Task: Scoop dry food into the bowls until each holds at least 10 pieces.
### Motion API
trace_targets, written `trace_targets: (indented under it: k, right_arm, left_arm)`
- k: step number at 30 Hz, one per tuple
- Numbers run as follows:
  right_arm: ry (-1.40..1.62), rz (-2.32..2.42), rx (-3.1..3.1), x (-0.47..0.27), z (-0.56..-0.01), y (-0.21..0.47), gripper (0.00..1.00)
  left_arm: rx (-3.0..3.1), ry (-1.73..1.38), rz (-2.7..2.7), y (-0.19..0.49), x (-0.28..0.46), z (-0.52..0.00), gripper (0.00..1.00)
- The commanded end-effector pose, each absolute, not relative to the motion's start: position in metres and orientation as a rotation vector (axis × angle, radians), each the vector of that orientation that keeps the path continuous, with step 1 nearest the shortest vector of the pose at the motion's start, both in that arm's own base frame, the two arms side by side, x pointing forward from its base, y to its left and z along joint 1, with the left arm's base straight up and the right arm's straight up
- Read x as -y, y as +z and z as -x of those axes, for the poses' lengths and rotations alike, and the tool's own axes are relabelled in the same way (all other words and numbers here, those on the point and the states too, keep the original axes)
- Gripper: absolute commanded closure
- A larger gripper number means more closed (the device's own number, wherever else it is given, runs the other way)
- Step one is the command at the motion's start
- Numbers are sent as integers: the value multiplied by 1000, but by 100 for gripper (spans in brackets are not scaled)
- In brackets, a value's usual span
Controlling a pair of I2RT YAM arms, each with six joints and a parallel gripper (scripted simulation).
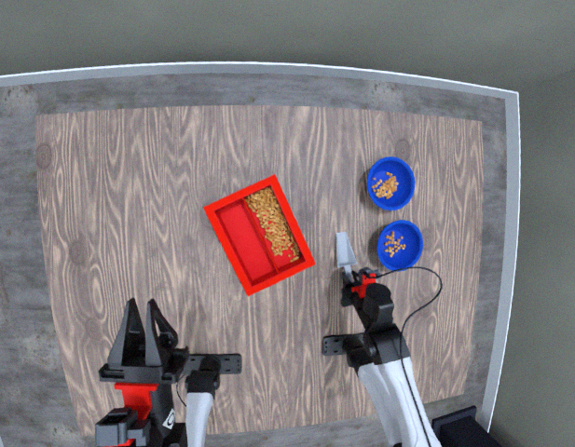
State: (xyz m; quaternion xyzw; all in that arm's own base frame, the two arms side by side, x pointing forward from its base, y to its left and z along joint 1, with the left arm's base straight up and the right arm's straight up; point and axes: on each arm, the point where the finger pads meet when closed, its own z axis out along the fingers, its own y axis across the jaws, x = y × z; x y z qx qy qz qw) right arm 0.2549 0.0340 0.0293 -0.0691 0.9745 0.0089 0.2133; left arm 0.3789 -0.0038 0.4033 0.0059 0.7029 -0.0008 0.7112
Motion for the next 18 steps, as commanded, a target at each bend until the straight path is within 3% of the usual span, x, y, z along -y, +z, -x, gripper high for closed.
trace_targets:
  k: [1, 18]
  right_arm:
    - [15, 157, -2631, -32, -277, 44, 67]
    - [16, 171, -2645, -34, -265, 54, 67]
  left_arm:
    - [-1448, -16, -7, 441, 5, -374, 73]
    - [-1448, -16, -7, 441, 5, -374, 73]
